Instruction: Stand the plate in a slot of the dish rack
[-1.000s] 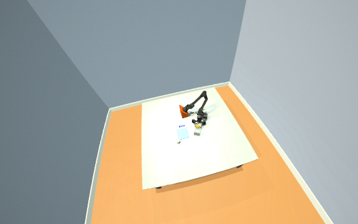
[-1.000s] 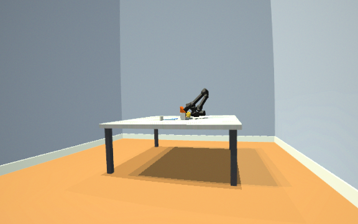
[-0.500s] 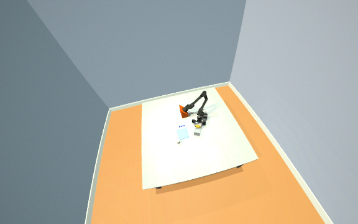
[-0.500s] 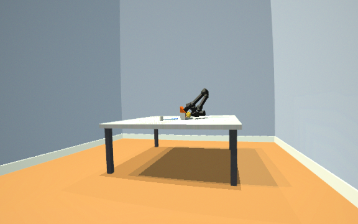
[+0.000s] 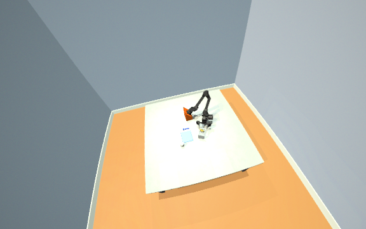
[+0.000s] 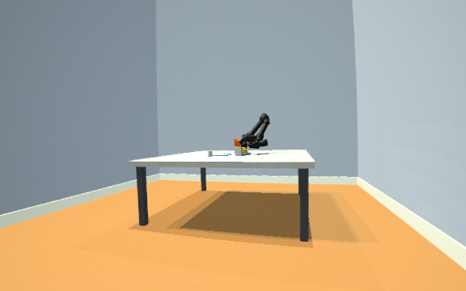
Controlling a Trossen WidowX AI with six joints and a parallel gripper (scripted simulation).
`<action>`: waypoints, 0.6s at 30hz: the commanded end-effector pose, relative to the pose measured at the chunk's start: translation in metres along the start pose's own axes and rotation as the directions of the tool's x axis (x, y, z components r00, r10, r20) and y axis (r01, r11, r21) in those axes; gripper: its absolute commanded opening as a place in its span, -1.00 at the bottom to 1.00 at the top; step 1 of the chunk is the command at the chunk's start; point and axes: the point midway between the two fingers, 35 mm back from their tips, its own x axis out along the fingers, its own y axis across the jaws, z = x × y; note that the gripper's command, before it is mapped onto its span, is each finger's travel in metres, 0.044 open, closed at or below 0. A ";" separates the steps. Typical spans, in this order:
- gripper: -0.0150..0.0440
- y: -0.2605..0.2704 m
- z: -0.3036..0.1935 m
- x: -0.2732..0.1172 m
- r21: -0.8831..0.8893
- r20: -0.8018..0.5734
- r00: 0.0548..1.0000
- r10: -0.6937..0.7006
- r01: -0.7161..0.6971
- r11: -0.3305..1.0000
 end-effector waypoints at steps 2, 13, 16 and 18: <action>0.86 0.001 0.041 0.000 0.002 0.003 1.000 0.000 0.000 1.000; 0.86 0.002 0.085 0.003 -0.054 0.011 1.000 -0.007 0.007 0.999; 0.86 -0.003 0.086 0.011 -0.140 -0.015 0.998 -0.057 0.054 0.989; 0.86 -0.006 0.086 0.015 -0.196 -0.032 0.995 -0.091 0.083 0.977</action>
